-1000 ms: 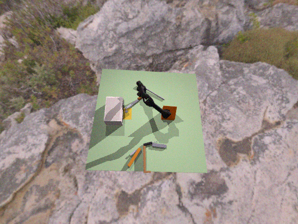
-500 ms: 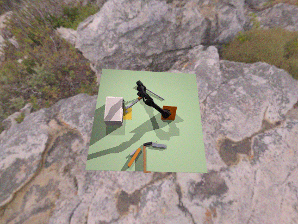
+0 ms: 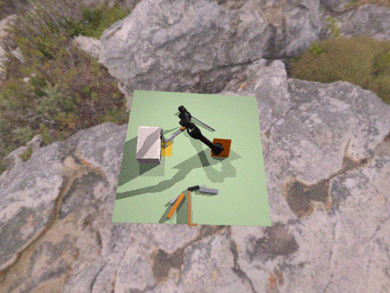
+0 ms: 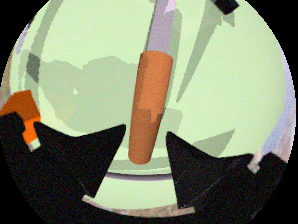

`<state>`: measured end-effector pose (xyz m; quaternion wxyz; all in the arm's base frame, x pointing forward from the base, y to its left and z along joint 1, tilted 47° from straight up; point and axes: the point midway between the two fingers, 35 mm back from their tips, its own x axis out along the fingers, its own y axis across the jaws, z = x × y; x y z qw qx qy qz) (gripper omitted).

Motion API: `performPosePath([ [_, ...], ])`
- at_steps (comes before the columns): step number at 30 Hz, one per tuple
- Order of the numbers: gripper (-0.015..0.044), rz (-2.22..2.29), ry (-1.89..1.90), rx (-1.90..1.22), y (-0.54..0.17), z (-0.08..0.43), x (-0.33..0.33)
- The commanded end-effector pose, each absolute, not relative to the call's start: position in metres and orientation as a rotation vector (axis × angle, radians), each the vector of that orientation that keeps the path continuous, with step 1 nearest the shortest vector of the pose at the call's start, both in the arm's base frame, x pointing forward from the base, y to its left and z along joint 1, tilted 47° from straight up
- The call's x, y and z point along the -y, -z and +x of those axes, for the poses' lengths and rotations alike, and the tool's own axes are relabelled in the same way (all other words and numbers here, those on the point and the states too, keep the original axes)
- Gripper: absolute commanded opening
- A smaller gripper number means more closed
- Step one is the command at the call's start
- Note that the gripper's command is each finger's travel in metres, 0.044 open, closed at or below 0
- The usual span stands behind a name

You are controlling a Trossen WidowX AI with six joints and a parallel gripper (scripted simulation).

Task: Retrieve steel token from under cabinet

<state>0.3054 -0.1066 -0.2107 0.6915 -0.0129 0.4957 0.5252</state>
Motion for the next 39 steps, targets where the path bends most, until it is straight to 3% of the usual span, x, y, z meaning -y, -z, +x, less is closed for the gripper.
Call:
performPosePath([
  [1,0.0270,-0.022,-1.167,-1.095,0.2150,0.3050,0.1018],
  [16,0.0270,-0.017,-1.164,-1.098,0.2169,0.3021,0.0977],
  [20,0.0165,-0.030,-1.166,-1.096,0.2167,0.3042,0.1011],
  [29,0.0105,-0.030,-1.166,-1.096,0.2167,0.3042,0.1011],
  [33,0.0000,-0.030,-1.166,-1.096,0.2167,0.3042,0.1011],
  [39,0.0000,-0.013,-1.154,-1.108,0.2168,0.3040,0.1013],
])
